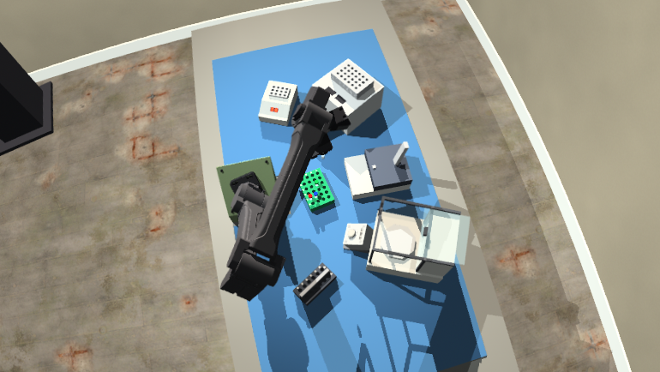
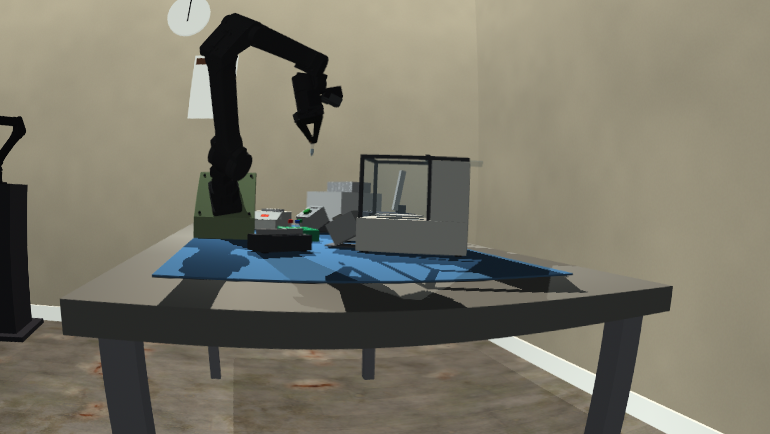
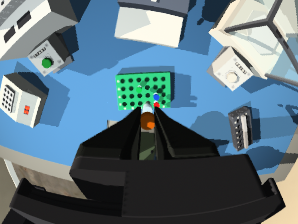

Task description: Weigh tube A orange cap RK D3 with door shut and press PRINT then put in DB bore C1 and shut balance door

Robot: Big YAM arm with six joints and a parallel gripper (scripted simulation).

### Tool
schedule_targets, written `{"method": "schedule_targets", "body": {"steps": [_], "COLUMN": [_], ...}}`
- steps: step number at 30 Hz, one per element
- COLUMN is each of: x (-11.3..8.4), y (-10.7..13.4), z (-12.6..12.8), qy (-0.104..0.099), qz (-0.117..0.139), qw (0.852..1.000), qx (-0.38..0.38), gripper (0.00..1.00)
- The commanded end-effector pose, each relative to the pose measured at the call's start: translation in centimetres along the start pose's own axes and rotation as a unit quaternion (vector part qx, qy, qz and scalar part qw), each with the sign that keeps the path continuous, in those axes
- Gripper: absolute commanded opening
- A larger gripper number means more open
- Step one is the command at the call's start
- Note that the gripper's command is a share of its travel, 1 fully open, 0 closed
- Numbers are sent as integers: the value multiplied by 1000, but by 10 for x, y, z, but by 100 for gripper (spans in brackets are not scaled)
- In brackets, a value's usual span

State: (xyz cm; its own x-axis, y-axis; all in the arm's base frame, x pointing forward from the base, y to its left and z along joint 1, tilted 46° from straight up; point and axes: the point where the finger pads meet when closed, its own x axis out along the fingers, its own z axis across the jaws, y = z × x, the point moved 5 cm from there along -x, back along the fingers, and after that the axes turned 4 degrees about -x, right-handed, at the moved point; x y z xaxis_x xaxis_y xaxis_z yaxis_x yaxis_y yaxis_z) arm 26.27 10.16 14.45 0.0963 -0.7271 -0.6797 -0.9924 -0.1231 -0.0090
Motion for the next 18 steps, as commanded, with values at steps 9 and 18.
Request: {"method": "schedule_targets", "body": {"steps": [9,18], "x": [-8,5], "y": [-45,-68], "z": [-81,-129], "qy": [0,20], "qz": [-15,-11], "qw": [996,988], "qx": [92,155], "gripper": [9,9]}}
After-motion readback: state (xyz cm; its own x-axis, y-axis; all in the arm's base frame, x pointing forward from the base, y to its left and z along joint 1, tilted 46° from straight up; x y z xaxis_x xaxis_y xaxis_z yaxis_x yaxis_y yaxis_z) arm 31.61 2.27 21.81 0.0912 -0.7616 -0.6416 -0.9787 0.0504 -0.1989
